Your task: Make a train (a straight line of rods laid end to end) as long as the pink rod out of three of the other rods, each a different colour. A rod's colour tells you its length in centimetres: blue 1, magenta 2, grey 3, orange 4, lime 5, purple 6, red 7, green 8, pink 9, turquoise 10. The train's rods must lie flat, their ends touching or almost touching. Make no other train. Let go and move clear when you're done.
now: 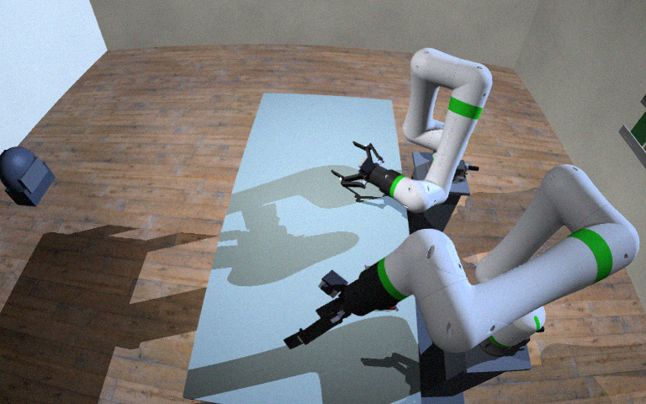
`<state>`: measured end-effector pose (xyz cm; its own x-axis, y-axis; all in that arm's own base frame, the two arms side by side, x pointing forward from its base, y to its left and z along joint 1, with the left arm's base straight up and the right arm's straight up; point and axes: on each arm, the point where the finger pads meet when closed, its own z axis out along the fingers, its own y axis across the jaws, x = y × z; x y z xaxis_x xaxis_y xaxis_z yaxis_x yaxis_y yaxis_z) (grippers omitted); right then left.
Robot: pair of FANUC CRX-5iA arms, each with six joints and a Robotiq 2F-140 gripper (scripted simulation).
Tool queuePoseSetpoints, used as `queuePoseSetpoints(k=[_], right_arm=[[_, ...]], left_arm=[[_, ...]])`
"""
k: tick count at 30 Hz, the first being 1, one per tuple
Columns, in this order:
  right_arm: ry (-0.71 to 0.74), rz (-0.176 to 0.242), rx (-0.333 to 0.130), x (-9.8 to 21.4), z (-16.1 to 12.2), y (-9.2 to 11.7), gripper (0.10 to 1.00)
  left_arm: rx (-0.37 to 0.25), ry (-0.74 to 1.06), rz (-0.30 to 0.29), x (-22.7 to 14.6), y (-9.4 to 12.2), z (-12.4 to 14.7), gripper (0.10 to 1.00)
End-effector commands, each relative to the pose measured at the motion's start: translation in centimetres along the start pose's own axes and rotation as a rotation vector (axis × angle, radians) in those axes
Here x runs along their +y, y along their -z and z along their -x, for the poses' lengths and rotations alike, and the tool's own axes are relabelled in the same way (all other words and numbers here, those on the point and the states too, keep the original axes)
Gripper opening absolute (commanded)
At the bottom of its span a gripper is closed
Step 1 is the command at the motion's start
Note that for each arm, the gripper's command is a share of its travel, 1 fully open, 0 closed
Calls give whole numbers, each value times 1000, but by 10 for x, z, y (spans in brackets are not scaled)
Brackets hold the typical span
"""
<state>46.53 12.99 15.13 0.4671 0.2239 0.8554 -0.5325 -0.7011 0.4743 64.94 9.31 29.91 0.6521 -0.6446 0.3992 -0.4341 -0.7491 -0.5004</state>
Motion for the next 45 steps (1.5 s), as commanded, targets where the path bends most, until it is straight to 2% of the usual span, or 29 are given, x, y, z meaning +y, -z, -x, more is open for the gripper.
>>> queuePoseSetpoints(k=[1,19,24,28,30,32,34,36,38,45], right_arm=[[-1,0,0,0,-1,0,1000],[-1,0,-1,0,-1,0,1000],[11,23,-32,6,-1,-6,1000],[43,75,-115,20,-2,-21,1000],[67,108,-185,30,-1,-32,1000],[80,124,-225,36,0,-37,1000],[80,124,-225,36,0,-37,1000],[107,150,-314,49,1,-48,1000],[119,158,-354,54,3,-52,1000],[164,168,-525,74,7,-66,1000]], left_arm=[[2,0,-2,-1,1,-1,1000],[1,1,-2,-1,1,0,1000],[-17,32,-2,-10,0,12,1000],[-62,109,-3,-30,-1,45,1000],[-96,170,-4,-44,-1,71,1000],[-137,246,-6,-59,1,101,1000],[-137,246,-6,-59,1,101,1000],[-185,337,-9,-77,5,141,1000],[-234,432,-14,-84,9,161,1000],[-321,614,-25,-110,26,242,1000]])
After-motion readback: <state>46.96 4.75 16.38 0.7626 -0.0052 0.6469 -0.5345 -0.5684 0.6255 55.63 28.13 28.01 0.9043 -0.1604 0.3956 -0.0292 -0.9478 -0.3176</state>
